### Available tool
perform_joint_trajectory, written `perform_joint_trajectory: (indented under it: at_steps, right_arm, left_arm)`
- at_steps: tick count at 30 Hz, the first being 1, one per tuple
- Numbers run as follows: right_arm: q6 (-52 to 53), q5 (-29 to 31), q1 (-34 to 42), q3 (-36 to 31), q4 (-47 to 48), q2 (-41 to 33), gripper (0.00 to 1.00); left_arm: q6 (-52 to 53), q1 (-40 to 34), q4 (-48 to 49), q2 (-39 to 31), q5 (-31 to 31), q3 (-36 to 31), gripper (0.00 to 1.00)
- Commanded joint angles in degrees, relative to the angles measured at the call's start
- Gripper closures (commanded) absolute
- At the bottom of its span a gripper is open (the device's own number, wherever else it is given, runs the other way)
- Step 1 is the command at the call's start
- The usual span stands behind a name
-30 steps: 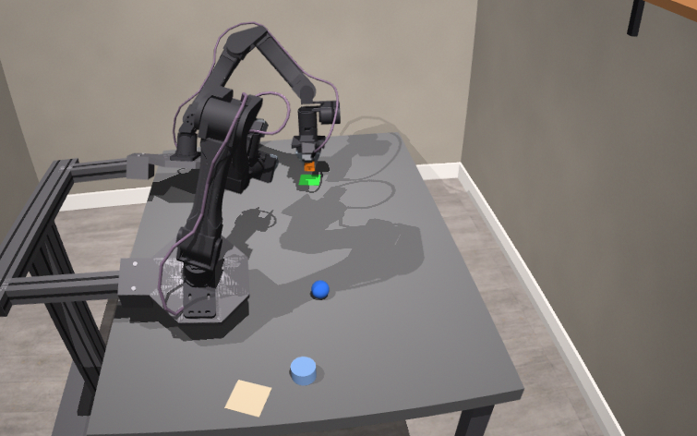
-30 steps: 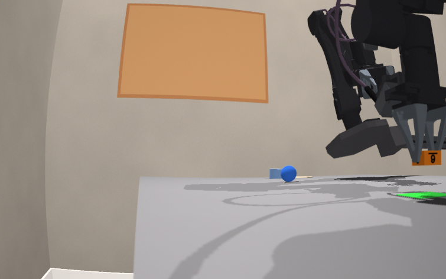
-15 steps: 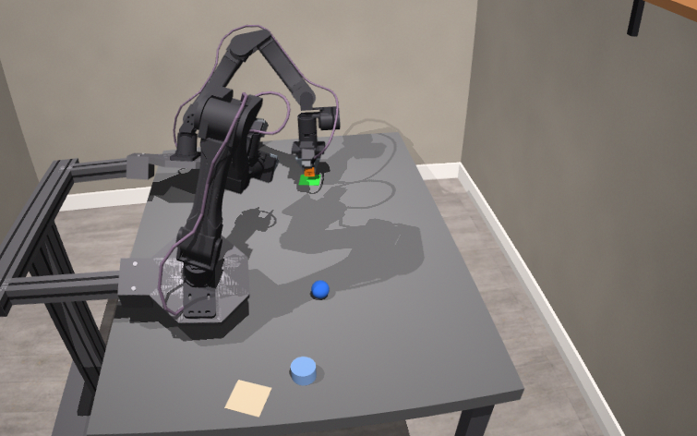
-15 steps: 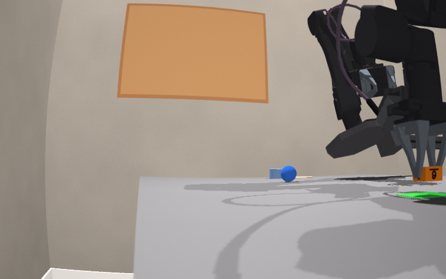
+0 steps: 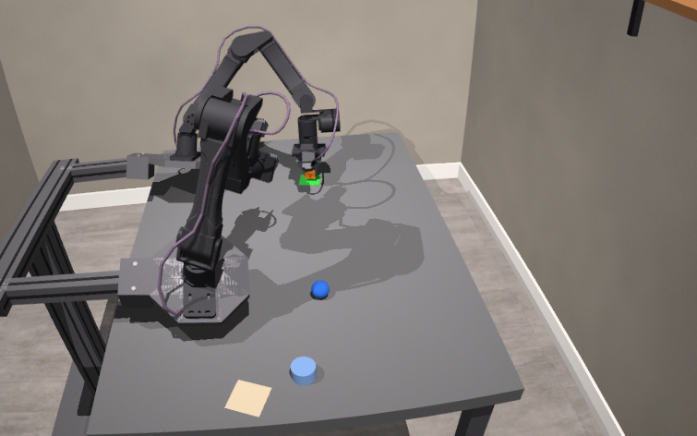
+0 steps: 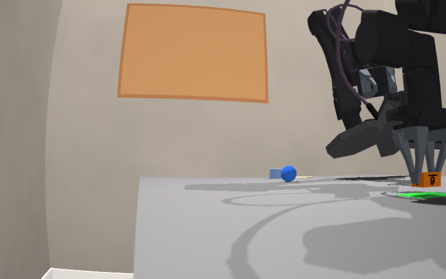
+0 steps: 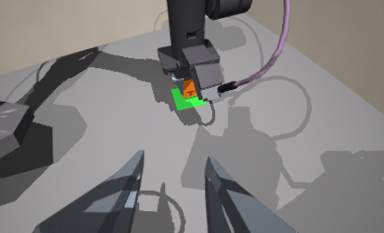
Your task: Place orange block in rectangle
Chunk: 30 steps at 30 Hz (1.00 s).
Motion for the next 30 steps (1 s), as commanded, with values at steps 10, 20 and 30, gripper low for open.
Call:
perform_joint_trajectory:
  at_steps: [10,20,30]
  right_arm:
    - [-0.11,-0.29,0.56,-0.14,0.90,-0.12,0.54]
    - [-0.11,-0.29,0.56,-0.14,0.90,-0.12,0.54]
    - [-0.11,-0.29,0.56,-0.14,0.90,-0.12,0.54]
  left_arm:
    - [0.63,0.08,1.60,0.94,1.09,-0.83,0.73]
    - [0.96,0.35,2.55,1.62,1.14,-0.97,0.73]
    - [0.40,0.00,1.16,0.94,1.13,-0.30,0.73]
